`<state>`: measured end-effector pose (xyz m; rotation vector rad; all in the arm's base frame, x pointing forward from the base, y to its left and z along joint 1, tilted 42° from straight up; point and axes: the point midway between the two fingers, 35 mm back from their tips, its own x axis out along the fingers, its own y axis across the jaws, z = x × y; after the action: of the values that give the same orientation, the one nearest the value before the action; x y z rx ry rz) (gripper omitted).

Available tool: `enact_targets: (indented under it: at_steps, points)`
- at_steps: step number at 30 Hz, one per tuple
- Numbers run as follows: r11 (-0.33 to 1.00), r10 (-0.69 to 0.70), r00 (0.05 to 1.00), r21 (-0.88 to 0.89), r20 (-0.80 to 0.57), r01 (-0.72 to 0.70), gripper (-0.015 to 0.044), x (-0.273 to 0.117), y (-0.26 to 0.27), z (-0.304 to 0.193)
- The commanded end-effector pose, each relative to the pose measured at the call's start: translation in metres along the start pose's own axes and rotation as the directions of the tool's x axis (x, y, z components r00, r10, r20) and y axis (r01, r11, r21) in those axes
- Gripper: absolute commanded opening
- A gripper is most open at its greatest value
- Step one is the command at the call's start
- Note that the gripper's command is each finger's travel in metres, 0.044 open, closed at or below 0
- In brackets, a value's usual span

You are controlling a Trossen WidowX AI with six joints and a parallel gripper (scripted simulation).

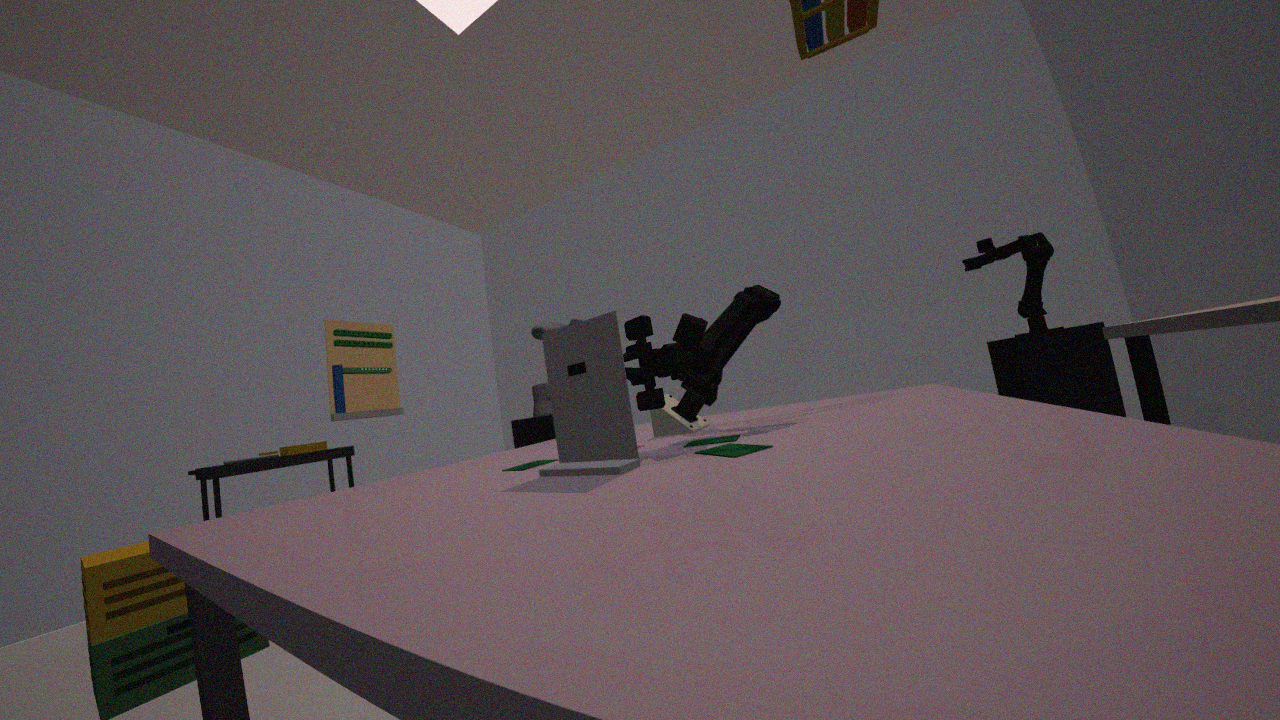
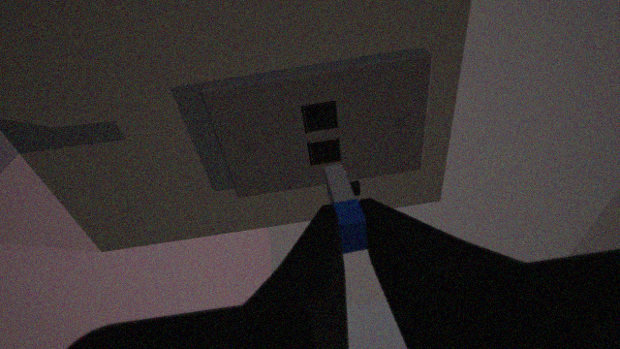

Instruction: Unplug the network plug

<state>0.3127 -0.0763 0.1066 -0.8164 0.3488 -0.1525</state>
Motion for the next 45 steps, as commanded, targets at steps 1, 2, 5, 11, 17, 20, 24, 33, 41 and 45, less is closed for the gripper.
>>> enact_targets:
  at_steps: [1, 2, 5, 11, 17, 20, 24, 33, 41, 45]
  points:
    - [1.0, -0.007, 1.0, -0.005, 0.004, 0.007, 0.0, -0.001, -0.012, 0.0]
    - [1.0, -0.007, 1.0, -0.005, 0.004, 0.007, 0.0, -0.001, -0.015, 0.0]
    - [1.0, -0.006, 1.0, -0.005, 0.004, 0.006, 0.0, -0.003, -0.021, -0.001]
    - [1.0, -0.006, 1.0, -0.006, 0.004, 0.006, 0.0, -0.008, -0.035, -0.003]
    - [1.0, -0.005, 1.0, -0.006, 0.004, 0.005, 0.0, -0.015, -0.048, -0.004]
    - [1.0, -0.006, 1.0, -0.006, 0.004, 0.006, 0.0, -0.018, -0.054, -0.005]
    - [1.0, -0.003, 1.0, -0.008, 0.003, 0.003, 0.0, -0.019, -0.055, -0.006]
    - [0.986, 0.148, 0.987, -0.074, -0.064, -0.152, 0.0, -0.007, -0.036, -0.027]
    - [0.948, 0.288, 0.951, -0.108, -0.114, -0.3, 0.0, 0.0, -0.017, -0.048]
    - [0.921, 0.356, 0.925, -0.117, -0.131, -0.371, 0.0, 0.001, -0.008, -0.057]
